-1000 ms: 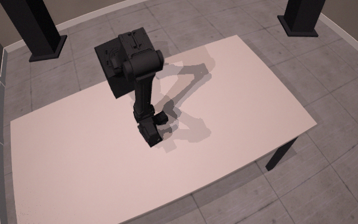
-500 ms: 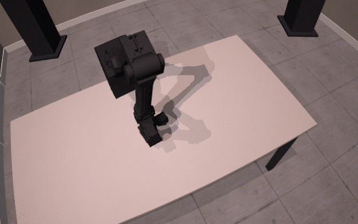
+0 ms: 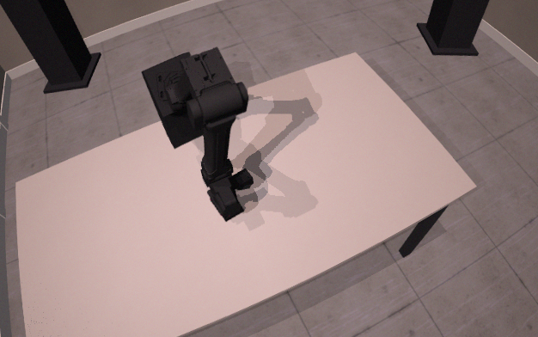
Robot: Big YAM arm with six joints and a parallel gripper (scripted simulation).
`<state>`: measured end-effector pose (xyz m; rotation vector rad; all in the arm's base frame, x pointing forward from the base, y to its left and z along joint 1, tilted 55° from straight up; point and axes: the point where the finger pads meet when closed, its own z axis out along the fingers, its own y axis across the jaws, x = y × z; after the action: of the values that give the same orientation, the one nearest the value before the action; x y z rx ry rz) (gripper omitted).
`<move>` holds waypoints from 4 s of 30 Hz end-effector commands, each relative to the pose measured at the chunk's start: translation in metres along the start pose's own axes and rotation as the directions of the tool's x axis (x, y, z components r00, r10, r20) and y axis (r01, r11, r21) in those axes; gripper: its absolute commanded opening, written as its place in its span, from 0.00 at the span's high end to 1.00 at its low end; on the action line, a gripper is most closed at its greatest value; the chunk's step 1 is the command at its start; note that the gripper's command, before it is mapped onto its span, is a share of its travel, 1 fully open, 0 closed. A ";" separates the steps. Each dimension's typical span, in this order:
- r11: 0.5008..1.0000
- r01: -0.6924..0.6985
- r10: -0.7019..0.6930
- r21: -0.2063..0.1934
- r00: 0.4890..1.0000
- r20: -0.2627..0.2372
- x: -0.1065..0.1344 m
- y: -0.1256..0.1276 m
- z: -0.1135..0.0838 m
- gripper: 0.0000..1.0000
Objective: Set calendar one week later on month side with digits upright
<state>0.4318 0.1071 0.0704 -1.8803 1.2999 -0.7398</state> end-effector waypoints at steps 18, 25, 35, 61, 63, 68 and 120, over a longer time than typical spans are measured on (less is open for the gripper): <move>1.000 -0.003 0.002 0.010 1.000 0.011 -0.007 -0.001 0.000 0.75; 1.000 -0.003 0.002 0.010 1.000 0.011 -0.007 -0.001 0.000 0.75; 1.000 -0.003 0.003 0.009 1.000 0.011 -0.007 0.000 0.001 0.75; 1.000 -0.003 0.003 0.008 1.000 0.011 -0.007 0.000 0.001 0.75; 1.000 -0.003 0.003 0.008 1.000 0.011 -0.007 0.000 0.001 0.75; 1.000 -0.003 0.003 0.008 1.000 0.011 -0.007 0.000 0.001 0.75; 1.000 0.005 -0.005 0.001 1.000 -0.002 0.001 0.003 -0.052 0.56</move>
<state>0.4053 0.1017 0.0866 -1.8799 1.2972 -0.7369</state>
